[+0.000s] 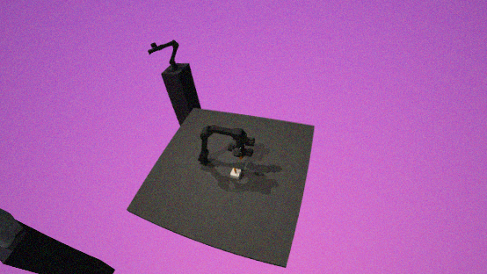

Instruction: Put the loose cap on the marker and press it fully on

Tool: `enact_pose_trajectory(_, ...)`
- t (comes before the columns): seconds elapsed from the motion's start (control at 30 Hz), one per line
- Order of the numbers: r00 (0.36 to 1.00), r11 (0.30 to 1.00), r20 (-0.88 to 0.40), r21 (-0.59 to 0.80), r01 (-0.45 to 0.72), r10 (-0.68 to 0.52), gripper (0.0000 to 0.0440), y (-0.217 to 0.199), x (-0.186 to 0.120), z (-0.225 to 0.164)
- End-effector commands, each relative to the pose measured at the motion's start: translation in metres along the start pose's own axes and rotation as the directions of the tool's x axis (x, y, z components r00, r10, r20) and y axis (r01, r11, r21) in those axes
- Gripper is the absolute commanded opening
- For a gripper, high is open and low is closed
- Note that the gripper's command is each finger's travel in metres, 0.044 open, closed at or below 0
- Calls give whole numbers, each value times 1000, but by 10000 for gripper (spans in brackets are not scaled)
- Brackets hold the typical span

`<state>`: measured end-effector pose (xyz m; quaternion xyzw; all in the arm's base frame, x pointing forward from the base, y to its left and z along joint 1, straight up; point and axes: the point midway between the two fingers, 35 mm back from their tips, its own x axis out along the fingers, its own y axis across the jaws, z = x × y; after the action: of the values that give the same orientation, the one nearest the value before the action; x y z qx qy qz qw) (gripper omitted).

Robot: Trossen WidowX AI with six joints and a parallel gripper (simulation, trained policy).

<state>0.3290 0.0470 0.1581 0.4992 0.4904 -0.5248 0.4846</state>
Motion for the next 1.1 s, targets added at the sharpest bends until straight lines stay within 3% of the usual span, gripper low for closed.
enact_pose_trajectory(0.0, 1000, 999, -7, 31, 8, -8, 67, -1, -5, 17)
enact_pose_trajectory(0.6, 999, 984, -20, 175, 30, -27, 27, -11, -15, 93)
enact_pose_trajectory(1.07, 998, 977, -41, 206, 63, -55, 0, -12, 3, 100)
